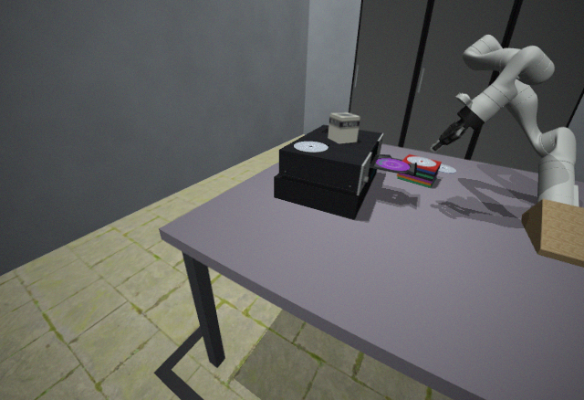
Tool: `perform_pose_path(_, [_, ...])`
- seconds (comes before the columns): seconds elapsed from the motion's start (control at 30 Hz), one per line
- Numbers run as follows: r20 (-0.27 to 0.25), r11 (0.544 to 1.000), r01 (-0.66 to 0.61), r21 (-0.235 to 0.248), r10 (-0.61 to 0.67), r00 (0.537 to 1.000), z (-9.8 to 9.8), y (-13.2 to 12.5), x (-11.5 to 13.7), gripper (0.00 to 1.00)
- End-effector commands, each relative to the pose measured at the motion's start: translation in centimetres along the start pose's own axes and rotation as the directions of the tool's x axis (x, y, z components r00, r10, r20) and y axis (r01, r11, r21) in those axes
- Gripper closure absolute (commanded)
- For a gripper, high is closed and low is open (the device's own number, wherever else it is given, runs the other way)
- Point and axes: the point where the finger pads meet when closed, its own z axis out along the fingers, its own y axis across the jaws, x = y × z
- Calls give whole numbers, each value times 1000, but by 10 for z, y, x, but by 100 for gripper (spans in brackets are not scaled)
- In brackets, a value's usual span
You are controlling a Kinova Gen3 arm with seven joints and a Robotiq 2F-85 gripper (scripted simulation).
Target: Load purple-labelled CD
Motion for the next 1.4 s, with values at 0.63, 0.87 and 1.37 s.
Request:
perform_pose_path(0.63, [-11,1000,8,-9,-8,1000,30,0,-21,90])
perform_pose_path(0.87, [-11,1000,8,-9,-8,1000,45,0,-31,90])
perform_pose_path(1.37, [-11,1000,8,-9,-8,1000,66,1,-45,90])
